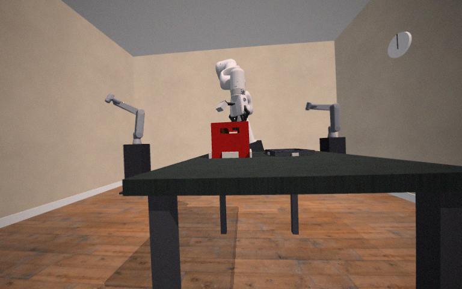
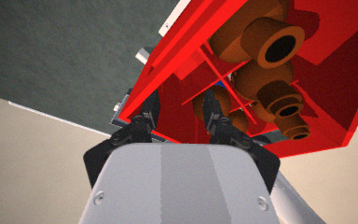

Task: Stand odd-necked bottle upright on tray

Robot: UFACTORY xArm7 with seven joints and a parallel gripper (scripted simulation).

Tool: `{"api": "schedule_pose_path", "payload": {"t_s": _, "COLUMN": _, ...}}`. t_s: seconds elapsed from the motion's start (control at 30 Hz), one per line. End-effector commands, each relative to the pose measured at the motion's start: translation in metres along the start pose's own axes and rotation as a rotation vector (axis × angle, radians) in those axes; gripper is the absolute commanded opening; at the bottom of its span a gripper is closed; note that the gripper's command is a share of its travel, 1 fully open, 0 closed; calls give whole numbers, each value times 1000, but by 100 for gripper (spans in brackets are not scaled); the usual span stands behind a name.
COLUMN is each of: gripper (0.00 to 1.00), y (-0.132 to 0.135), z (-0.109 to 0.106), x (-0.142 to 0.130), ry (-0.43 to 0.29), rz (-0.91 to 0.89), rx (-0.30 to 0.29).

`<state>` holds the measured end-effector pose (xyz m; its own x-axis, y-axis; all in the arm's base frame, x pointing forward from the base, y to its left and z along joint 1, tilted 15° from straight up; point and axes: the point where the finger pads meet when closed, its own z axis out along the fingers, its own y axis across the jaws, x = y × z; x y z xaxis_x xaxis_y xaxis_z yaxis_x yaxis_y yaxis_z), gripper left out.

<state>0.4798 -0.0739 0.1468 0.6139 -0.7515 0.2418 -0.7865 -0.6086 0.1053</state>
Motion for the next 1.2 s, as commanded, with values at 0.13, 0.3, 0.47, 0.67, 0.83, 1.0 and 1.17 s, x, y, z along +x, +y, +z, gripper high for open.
{"api": "schedule_pose_path", "payload": {"t_s": 0.13, "gripper": 65, "y": -1, "z": -2, "x": 1, "ry": 2, "rz": 0, "rx": 4}}
{"api": "schedule_pose_path", "payload": {"t_s": 0.3, "gripper": 65, "y": -1, "z": -2, "x": 1, "ry": 2, "rz": 0, "rx": 4}}
{"api": "schedule_pose_path", "payload": {"t_s": 0.47, "gripper": 65, "y": -1, "z": -2, "x": 1, "ry": 2, "rz": 0, "rx": 4}}
{"api": "schedule_pose_path", "payload": {"t_s": 0.67, "gripper": 65, "y": -1, "z": -2, "x": 1, "ry": 2, "rz": 0, "rx": 4}}
{"api": "schedule_pose_path", "payload": {"t_s": 0.83, "gripper": 65, "y": -1, "z": -8, "x": 1, "ry": 2, "rz": 0, "rx": 4}}
{"api": "schedule_pose_path", "payload": {"t_s": 1.0, "gripper": 65, "y": -1, "z": -19, "x": 1, "ry": 2, "rz": 0, "rx": 4}}
{"api": "schedule_pose_path", "payload": {"t_s": 1.17, "gripper": 65, "y": -1, "z": -32, "x": 1, "ry": 2, "rz": 0, "rx": 4}}
